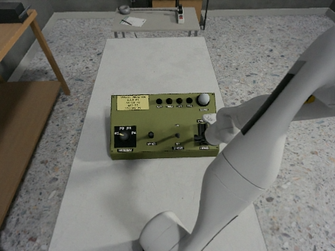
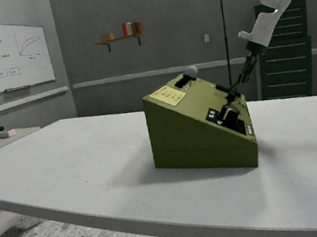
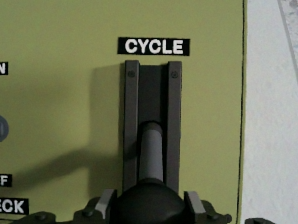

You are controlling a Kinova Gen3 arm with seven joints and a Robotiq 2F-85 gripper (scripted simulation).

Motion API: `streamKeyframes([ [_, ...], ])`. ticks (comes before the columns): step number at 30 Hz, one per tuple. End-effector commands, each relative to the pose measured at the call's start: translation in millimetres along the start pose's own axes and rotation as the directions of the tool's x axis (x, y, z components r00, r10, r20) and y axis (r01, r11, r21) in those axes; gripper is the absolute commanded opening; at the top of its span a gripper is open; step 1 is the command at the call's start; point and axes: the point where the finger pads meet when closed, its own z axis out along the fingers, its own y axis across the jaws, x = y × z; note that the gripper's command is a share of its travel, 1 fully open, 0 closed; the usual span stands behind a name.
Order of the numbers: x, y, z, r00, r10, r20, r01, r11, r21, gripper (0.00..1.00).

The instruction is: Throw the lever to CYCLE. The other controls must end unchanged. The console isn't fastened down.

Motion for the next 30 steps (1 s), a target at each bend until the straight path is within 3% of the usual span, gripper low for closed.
streamKeyframes([
  [1,1,0,-0.3,1.0,-0.001,-0.002,0.001,1.0,-0.001,0.1],
  [30,20,0,-7.3,1.0,-0.001,-0.002,0.001,1.0,-0.001,0.1],
])
